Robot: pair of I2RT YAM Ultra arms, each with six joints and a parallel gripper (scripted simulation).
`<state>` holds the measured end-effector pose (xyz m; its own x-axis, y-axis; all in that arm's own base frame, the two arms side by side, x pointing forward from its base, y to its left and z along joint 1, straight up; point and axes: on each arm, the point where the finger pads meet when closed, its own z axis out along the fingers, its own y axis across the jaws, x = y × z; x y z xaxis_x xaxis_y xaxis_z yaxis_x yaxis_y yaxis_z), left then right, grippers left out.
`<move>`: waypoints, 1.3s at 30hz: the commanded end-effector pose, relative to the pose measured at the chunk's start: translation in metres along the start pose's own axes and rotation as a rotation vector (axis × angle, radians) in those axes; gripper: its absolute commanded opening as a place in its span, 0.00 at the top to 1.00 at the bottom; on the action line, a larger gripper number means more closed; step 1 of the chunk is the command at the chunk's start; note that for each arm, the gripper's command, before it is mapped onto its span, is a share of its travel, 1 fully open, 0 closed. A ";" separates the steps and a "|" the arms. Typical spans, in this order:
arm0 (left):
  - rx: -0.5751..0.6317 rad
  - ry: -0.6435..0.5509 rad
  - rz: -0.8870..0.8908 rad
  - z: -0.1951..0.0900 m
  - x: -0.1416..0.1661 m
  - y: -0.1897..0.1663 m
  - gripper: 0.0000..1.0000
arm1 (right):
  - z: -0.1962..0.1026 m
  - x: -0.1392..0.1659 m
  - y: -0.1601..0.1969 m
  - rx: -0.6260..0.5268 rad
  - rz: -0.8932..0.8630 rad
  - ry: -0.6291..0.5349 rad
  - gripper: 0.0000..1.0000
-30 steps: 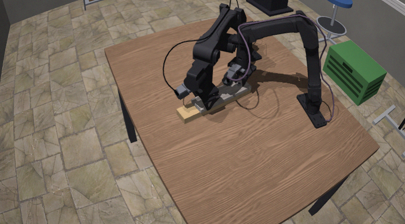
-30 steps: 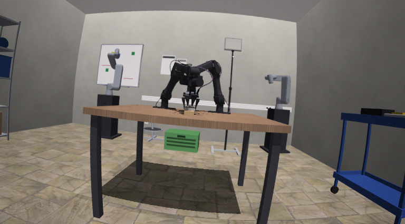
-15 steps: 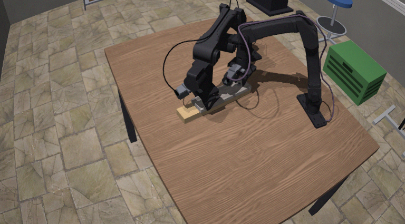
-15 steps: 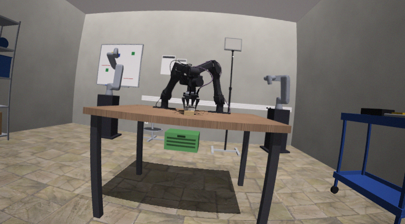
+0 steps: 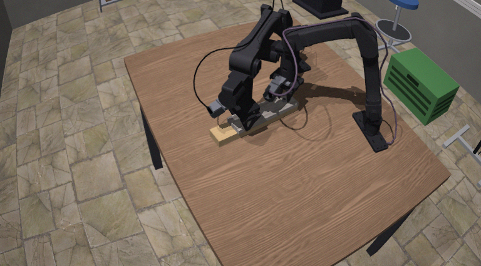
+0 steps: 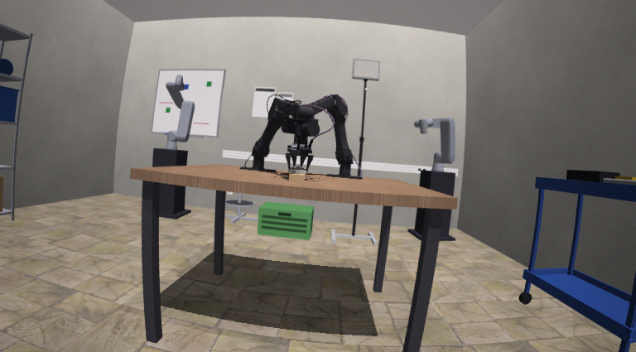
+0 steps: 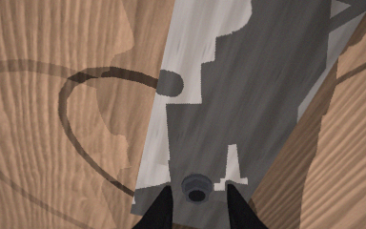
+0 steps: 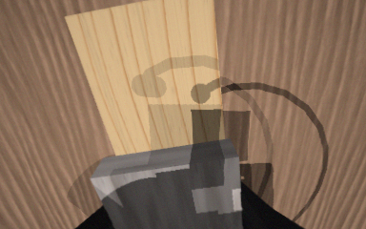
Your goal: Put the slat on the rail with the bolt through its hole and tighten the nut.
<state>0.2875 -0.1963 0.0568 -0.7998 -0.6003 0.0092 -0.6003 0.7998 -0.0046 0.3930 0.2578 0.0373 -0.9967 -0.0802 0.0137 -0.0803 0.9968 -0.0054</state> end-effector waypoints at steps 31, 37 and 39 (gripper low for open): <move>0.007 -0.013 -0.007 0.007 -0.003 -0.001 0.66 | -0.006 -0.002 0.001 -0.007 0.000 -0.013 0.28; 0.006 -0.013 -0.007 0.009 -0.003 -0.001 0.66 | -0.006 -0.002 0.001 -0.007 0.000 -0.013 0.28; 0.006 -0.013 -0.007 0.009 -0.003 -0.001 0.66 | -0.006 -0.002 0.001 -0.007 0.000 -0.013 0.28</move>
<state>0.2944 -0.2010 0.0569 -0.7997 -0.6004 -0.0017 -0.6000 0.7992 -0.0362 0.3930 0.2578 0.0373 -0.9967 -0.0802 0.0137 -0.0803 0.9968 -0.0054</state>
